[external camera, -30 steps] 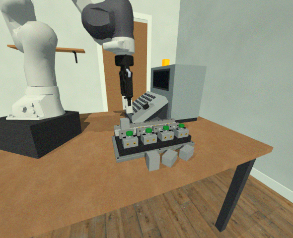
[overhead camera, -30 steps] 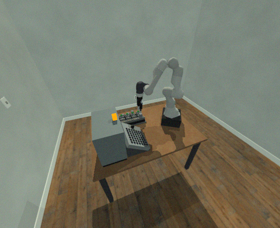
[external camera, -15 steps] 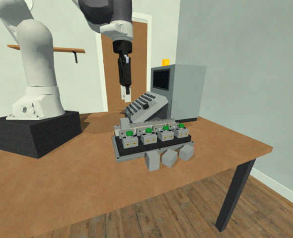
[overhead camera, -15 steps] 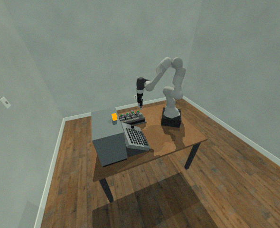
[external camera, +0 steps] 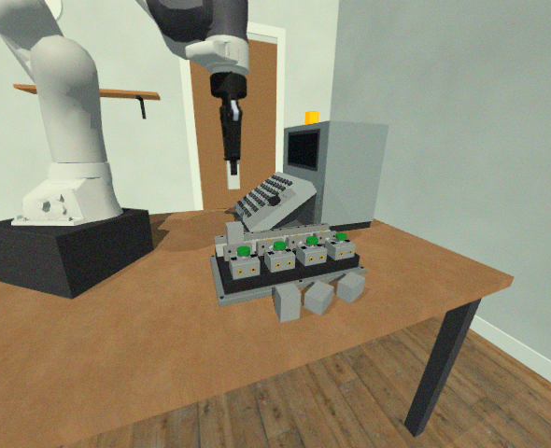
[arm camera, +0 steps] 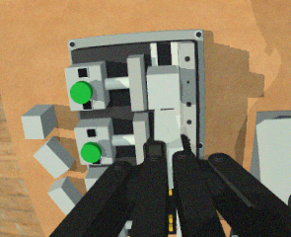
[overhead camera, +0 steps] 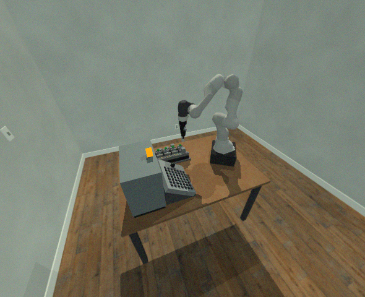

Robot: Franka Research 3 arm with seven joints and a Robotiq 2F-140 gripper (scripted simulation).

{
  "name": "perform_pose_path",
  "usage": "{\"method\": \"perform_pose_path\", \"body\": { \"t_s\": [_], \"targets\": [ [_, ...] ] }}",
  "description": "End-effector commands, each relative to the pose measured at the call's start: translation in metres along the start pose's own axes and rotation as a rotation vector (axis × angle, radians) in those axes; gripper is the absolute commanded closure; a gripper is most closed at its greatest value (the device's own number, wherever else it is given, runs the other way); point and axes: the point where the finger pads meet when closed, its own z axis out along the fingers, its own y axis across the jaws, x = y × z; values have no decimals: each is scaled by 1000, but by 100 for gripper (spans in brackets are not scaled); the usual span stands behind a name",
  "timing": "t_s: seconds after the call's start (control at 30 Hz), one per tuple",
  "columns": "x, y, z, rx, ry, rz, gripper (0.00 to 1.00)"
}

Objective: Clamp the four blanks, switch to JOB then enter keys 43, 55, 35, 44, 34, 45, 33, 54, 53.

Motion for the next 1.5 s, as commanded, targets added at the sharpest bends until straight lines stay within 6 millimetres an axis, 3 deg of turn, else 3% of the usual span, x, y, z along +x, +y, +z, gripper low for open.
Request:
{"method": "perform_pose_path", "body": {
  "t_s": [0.0, 0.83, 0.9, 1.03, 1.47],
  "targets": [
    [1, 0, -1, -1, 3, 13, 100],
    [1, -1, -1, -2, 3, 13, 100],
    [0, -19, 0, -6, 2, 14, 100],
    [4, -91, -1, -1, 2, 19, 100],
    [6, -99, -2, 2, 2, 19, 100]
  ]
}}
